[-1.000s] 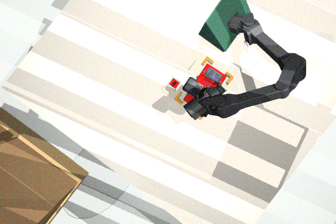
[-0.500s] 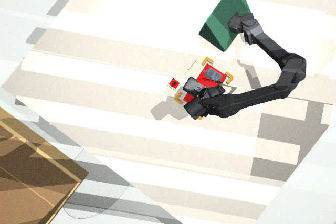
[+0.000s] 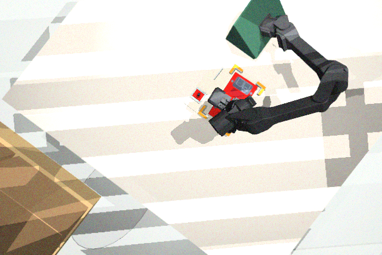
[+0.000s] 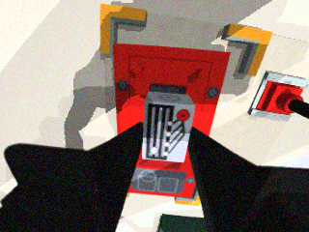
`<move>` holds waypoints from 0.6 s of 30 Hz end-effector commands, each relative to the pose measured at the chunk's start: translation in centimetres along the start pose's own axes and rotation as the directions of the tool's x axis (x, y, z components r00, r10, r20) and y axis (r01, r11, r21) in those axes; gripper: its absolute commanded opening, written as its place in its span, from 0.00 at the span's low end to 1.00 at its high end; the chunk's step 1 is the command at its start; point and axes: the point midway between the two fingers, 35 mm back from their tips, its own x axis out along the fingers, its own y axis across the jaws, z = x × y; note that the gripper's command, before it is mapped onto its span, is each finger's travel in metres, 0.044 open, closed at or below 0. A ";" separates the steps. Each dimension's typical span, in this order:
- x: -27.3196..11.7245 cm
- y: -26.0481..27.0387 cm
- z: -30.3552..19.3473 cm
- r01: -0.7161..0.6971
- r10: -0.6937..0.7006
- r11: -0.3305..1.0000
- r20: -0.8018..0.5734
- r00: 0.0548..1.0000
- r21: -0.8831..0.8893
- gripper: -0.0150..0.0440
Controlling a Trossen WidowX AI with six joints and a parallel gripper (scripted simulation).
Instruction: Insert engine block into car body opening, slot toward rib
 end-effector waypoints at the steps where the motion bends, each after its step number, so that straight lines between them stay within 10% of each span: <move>1: 0.0 0.0 0.1 -0.002 0.002 1.000 0.003 1.000 -0.002 0.53; 18: 0.2 0.0 0.1 -0.002 0.002 1.000 0.003 1.000 -0.006 0.53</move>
